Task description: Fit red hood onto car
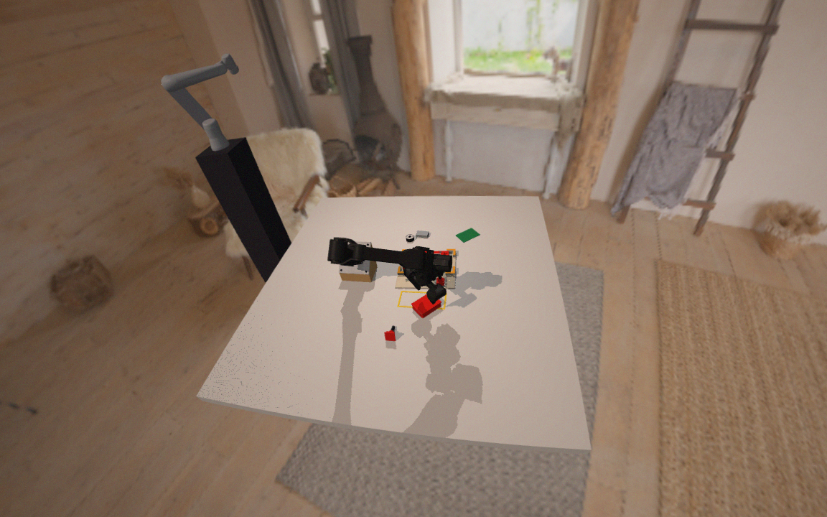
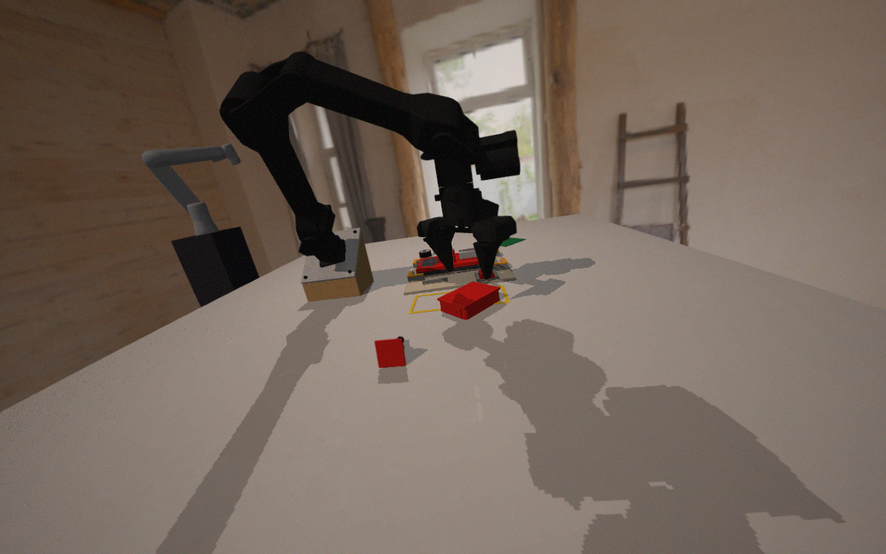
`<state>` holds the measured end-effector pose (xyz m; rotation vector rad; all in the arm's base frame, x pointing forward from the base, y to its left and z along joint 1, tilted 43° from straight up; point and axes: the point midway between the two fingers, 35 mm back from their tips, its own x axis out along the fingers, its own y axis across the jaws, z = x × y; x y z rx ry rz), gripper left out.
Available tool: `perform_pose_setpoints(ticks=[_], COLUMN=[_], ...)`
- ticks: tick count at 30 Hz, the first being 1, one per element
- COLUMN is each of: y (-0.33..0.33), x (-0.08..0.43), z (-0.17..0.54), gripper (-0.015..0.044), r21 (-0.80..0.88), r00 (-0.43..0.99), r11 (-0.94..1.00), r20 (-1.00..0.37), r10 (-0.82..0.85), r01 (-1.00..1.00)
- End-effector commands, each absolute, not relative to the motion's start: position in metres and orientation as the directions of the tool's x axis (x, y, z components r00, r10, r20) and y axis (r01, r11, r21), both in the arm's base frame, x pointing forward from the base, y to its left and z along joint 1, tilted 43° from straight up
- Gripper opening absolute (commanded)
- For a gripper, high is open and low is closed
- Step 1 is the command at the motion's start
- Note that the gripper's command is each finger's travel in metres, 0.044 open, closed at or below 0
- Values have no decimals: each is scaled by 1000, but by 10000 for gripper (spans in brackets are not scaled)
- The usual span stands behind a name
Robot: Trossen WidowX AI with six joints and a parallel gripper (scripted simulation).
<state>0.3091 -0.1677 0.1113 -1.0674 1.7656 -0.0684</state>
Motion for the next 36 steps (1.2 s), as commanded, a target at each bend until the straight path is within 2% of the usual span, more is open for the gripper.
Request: perform_pose_setpoints(ticks=[1, 36], y=[-171, -192], x=[307, 303], z=[108, 87], gripper=[440, 440], r21=[-494, -496], r00=[-85, -86], r11=[604, 603], r20=[-726, -724], r10=[-682, -684], r01=[-625, -625])
